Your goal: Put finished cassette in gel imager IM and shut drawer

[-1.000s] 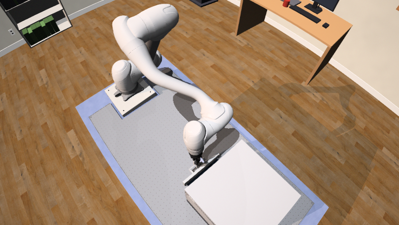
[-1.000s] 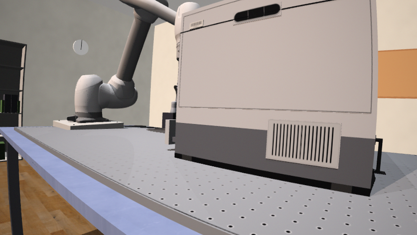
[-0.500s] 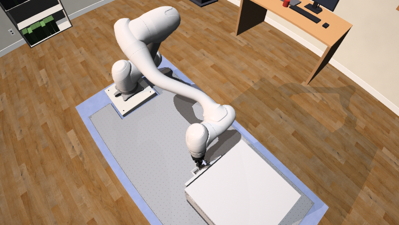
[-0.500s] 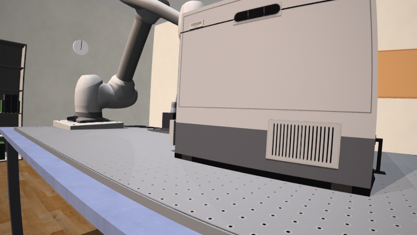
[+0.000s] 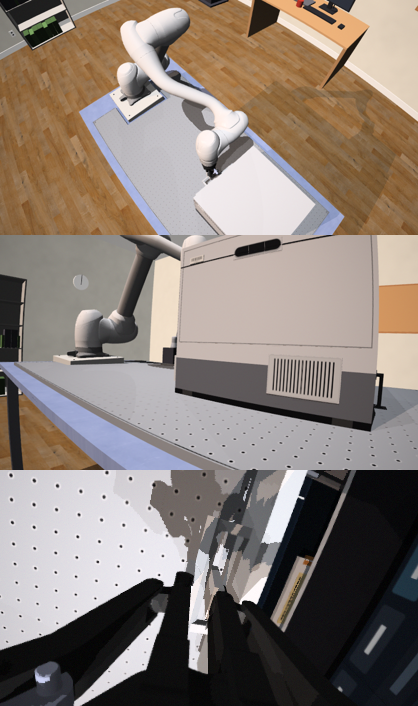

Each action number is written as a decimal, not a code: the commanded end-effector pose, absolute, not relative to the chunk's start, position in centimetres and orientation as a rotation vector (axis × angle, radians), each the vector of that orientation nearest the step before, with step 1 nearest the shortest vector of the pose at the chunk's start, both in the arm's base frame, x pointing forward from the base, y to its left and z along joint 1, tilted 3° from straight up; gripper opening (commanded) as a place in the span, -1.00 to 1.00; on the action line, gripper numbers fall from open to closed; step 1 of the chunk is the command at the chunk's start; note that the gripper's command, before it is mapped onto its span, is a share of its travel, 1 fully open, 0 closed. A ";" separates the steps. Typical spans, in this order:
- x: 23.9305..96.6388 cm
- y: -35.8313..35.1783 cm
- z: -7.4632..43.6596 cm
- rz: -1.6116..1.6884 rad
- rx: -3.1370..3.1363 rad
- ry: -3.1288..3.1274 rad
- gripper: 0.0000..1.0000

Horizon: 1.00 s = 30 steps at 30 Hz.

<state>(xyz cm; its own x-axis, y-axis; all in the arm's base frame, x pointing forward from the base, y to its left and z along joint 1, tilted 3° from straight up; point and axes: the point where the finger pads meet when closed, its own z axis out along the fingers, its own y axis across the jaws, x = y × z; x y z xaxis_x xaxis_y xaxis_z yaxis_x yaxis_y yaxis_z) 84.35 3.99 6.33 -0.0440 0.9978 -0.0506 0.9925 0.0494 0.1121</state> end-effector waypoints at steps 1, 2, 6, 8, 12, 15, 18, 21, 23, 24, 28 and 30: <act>84.5 4.0 6.4 0.071 2.089 2.190 -0.80; 84.7 4.0 6.4 0.071 2.089 2.190 -0.80; 85.2 4.0 6.4 0.071 2.089 2.190 -0.80; 85.5 4.0 6.4 0.071 2.089 2.190 -0.80; 86.0 4.1 6.4 0.071 2.089 2.190 -0.80; 86.4 4.1 6.4 0.071 2.089 2.190 -0.80; 86.5 4.1 6.4 0.071 2.089 2.190 -0.80; 86.9 4.1 6.4 0.071 2.089 2.190 -0.80; 87.2 4.1 6.4 0.071 2.089 2.190 -0.80; 87.3 4.1 6.4 0.071 2.089 2.190 -0.80; 87.9 4.1 6.4 0.071 2.089 2.190 -0.80; 87.9 4.2 6.4 0.071 2.089 2.190 -0.80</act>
